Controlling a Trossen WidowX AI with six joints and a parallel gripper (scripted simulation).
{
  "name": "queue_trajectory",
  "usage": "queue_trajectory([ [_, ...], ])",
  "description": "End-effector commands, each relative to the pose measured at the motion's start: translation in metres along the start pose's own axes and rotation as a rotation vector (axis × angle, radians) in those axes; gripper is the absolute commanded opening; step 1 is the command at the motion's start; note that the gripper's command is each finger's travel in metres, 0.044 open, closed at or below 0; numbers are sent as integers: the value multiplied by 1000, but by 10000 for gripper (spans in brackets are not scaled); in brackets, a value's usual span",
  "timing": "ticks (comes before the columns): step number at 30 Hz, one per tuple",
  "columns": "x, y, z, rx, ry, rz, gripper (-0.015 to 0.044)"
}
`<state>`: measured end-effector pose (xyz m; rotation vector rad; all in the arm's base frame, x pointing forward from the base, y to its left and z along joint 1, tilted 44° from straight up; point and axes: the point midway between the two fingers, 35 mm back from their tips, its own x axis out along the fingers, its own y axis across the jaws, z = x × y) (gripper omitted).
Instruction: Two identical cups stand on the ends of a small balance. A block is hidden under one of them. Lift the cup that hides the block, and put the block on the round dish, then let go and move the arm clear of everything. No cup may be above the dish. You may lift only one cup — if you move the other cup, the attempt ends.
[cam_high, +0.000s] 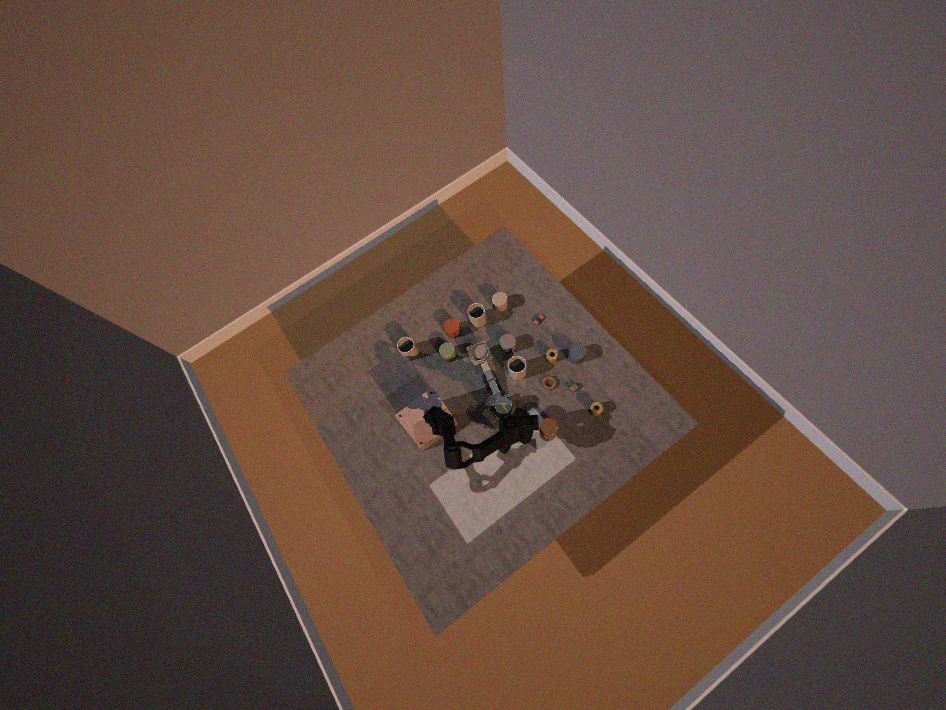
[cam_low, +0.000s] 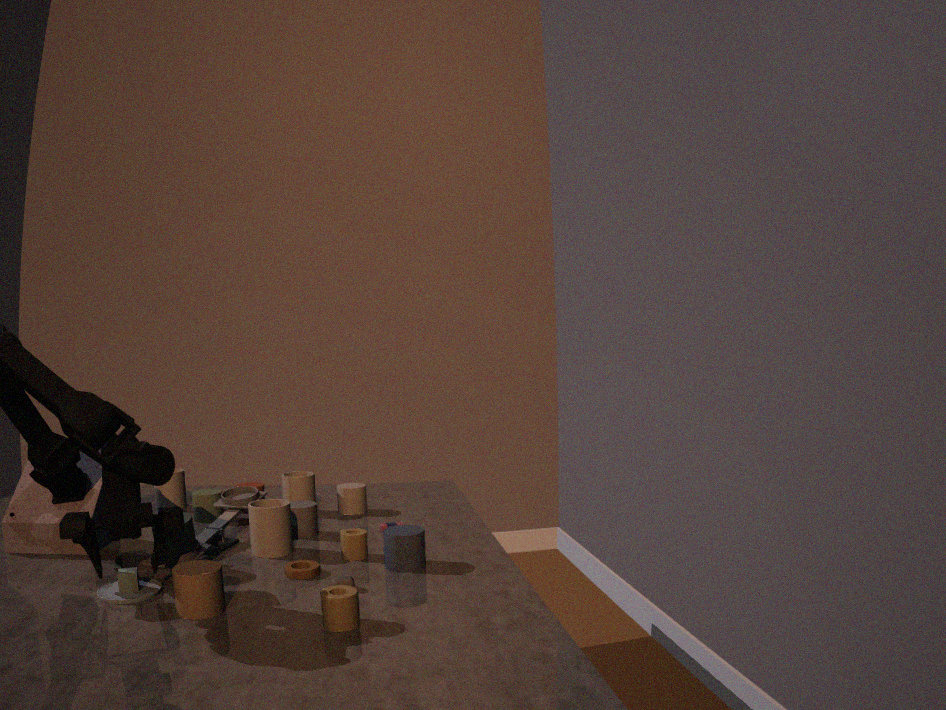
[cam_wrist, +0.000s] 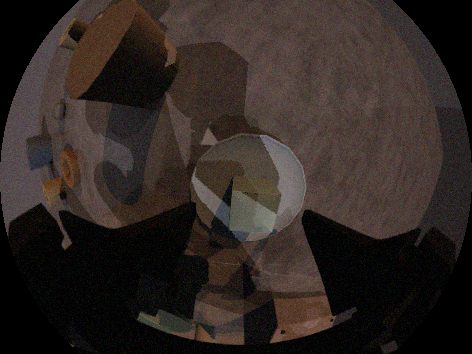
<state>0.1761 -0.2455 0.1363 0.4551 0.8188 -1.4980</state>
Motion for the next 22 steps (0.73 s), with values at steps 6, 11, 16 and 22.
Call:
queue_trajectory([
  [6, -47, 0, 1, 2, -8, 10, 440],
  [11, -83, -1, 2, 2, -13, 21, 440],
  [16, -86, -1, 2, 2, -14, 22, 440],
  [22, -86, -1, 2, 2, -14, 22, 440],
])
